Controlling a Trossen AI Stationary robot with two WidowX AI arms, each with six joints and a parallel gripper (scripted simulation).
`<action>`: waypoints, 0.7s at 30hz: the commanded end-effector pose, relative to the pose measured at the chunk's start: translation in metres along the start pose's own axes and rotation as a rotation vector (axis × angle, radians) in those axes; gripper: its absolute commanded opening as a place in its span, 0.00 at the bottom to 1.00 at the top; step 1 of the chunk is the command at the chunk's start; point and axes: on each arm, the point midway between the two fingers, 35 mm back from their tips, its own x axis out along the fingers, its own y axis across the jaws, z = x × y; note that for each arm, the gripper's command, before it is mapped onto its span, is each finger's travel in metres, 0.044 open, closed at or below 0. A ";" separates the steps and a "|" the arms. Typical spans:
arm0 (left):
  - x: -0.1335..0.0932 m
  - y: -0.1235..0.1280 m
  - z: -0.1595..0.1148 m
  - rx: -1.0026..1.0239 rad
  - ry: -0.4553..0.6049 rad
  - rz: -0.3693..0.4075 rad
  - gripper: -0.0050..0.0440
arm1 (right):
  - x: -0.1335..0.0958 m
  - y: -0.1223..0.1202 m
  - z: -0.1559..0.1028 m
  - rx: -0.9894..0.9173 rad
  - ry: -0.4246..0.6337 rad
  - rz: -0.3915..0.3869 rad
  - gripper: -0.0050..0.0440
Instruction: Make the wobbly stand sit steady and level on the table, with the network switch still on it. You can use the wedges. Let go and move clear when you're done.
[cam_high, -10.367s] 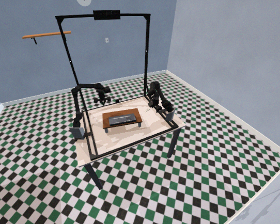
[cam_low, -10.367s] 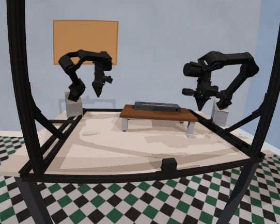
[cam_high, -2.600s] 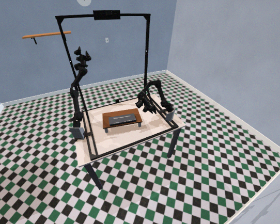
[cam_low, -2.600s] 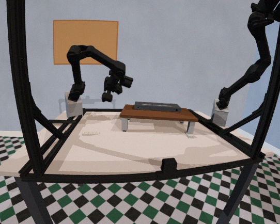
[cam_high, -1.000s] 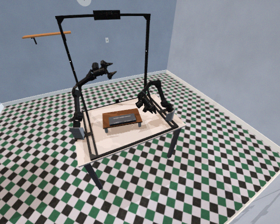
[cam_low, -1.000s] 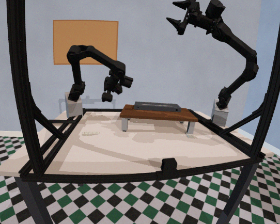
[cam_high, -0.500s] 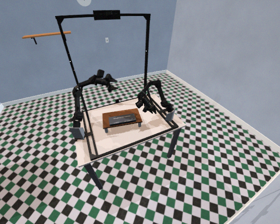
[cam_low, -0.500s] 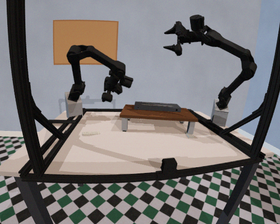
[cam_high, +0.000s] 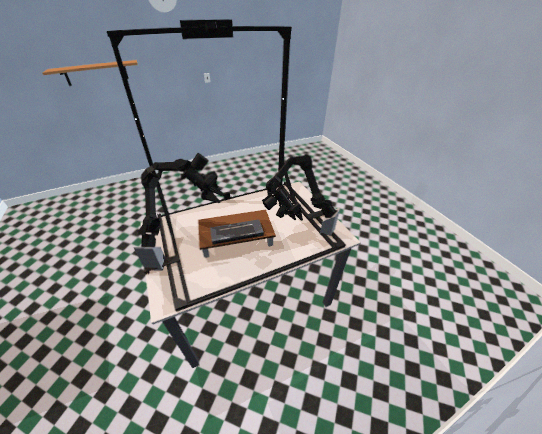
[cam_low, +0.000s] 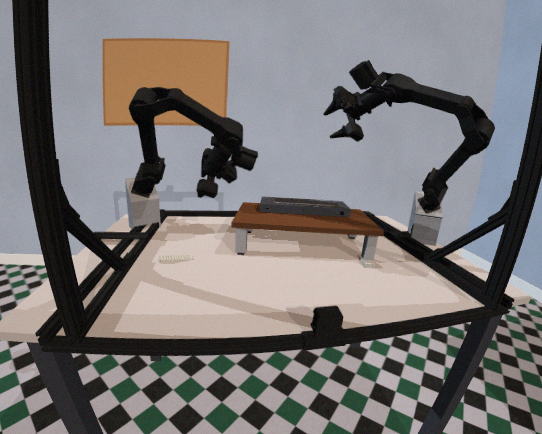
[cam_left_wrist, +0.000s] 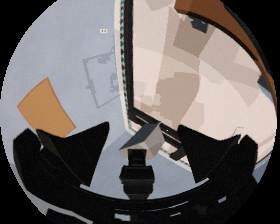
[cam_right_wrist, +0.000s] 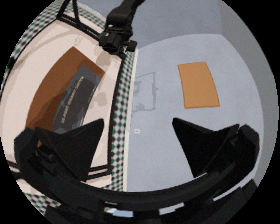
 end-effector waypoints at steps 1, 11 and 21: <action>0.000 0.000 0.000 0.000 0.000 0.000 1.00 | 0.010 0.022 -0.029 0.028 0.077 0.097 1.00; 0.000 0.000 0.000 0.000 0.000 0.000 1.00 | 0.014 0.102 -0.109 0.131 0.289 0.433 1.00; 0.000 0.000 0.000 0.000 0.000 0.000 1.00 | -0.004 0.156 -0.148 0.229 0.404 0.661 1.00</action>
